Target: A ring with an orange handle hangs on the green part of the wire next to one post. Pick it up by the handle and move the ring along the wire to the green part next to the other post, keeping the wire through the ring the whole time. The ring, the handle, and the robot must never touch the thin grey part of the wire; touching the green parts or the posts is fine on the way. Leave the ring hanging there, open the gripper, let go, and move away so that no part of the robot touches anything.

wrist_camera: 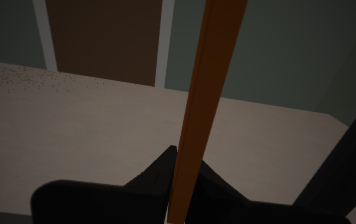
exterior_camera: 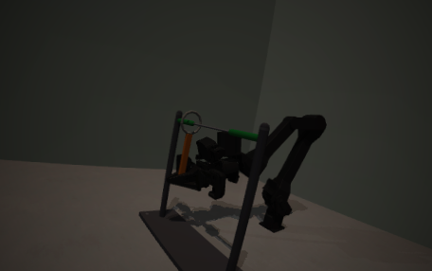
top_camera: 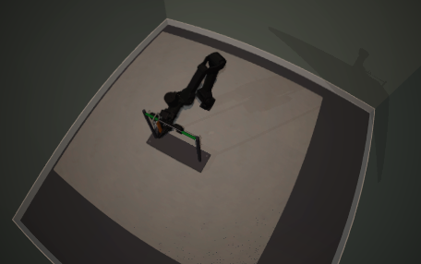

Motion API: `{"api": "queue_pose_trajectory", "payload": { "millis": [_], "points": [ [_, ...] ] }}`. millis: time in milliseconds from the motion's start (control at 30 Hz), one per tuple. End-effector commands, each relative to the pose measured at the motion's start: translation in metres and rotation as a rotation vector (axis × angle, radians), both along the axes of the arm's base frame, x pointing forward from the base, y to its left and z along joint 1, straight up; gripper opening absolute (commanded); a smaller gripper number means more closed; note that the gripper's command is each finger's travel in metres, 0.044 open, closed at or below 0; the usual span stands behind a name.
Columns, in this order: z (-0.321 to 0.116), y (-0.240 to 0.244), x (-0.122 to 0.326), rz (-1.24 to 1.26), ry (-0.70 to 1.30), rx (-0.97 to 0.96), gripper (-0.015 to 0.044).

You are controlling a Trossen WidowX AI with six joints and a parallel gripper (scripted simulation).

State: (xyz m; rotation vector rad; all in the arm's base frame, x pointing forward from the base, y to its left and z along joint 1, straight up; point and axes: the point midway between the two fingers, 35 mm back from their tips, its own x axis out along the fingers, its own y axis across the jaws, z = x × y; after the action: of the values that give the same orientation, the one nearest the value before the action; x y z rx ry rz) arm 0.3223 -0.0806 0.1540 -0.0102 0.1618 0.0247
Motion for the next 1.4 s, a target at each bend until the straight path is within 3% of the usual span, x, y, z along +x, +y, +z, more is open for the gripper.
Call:
{"api": "queue_pose_trajectory", "payload": {
  "millis": [0, 1367],
  "points": [
    [-0.002, 0.004, -0.001, -0.003, 0.005, 0.005, -0.015],
    [-0.001, 0.045, -0.001, 0.01, 0.011, 0.01, -0.015]
  ]
}}
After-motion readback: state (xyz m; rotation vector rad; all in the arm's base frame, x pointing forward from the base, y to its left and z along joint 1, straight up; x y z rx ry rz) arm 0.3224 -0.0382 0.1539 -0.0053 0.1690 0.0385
